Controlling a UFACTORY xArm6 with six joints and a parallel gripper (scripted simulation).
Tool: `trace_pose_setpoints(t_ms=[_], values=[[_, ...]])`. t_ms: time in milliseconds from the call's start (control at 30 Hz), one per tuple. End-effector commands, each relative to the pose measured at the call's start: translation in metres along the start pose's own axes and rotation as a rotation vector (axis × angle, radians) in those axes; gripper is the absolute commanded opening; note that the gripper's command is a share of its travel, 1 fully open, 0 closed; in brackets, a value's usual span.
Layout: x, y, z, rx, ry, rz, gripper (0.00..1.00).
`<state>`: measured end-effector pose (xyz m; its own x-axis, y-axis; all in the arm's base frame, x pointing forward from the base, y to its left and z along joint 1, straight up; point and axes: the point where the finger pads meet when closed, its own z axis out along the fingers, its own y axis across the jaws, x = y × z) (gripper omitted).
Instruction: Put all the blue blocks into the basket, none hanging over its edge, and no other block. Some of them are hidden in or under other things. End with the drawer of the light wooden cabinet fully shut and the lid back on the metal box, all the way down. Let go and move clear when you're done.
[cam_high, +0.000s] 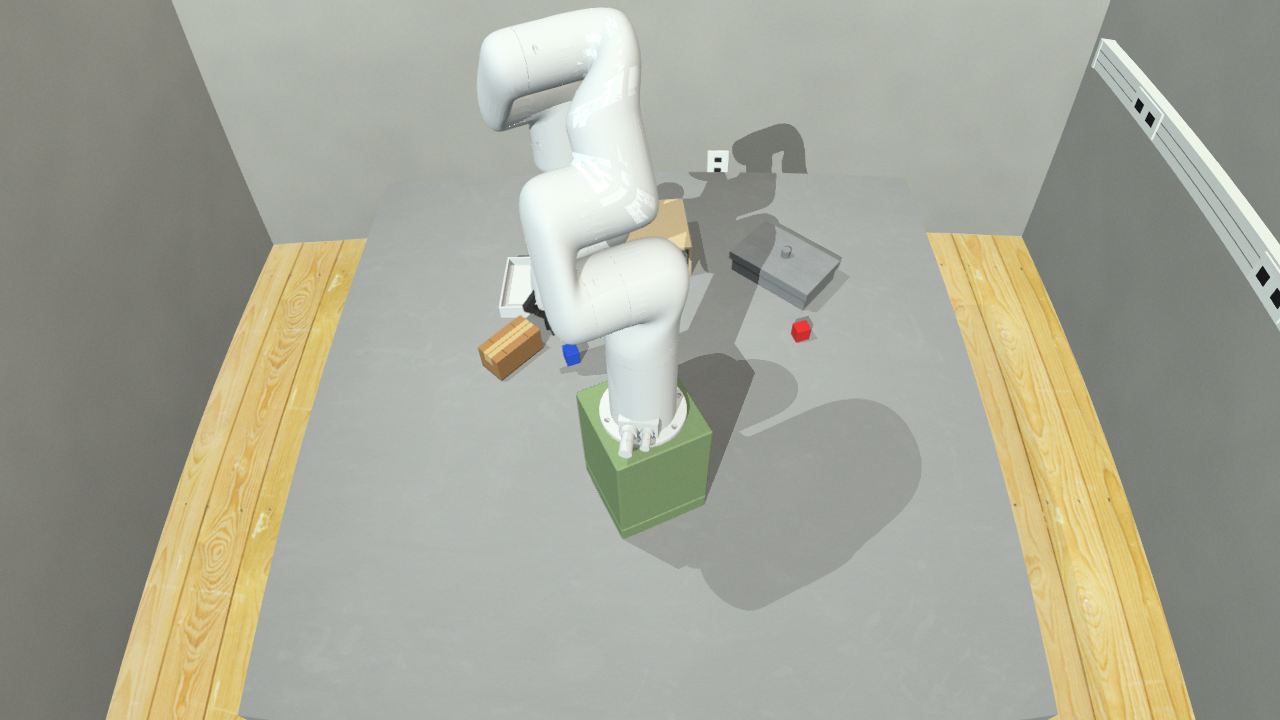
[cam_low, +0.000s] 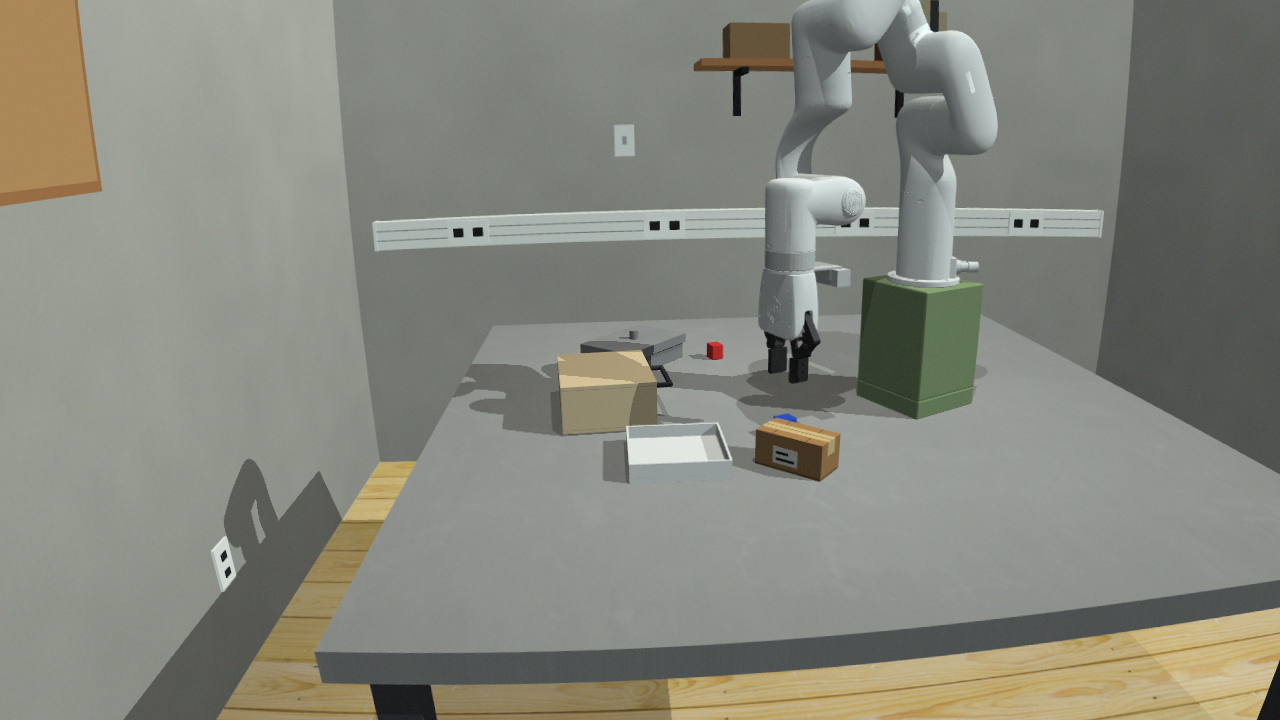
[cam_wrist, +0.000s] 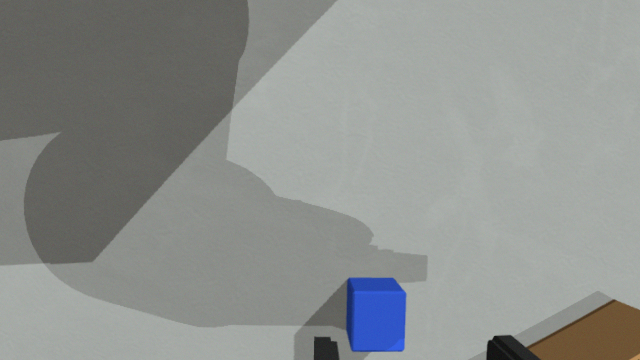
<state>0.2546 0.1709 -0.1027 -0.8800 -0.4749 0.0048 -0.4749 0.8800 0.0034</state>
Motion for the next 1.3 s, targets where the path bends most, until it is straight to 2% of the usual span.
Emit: trace_pose_setpoints(t_ms=[0,700,1267], values=[[-0.001,0.0,0.01,0.01,-0.005,0.0,0.56],[-0.001,-0.001,0.05,0.01,-0.005,0.0,0.56],[-0.001,-0.001,0.055,0.01,-0.005,0.0,0.56]])
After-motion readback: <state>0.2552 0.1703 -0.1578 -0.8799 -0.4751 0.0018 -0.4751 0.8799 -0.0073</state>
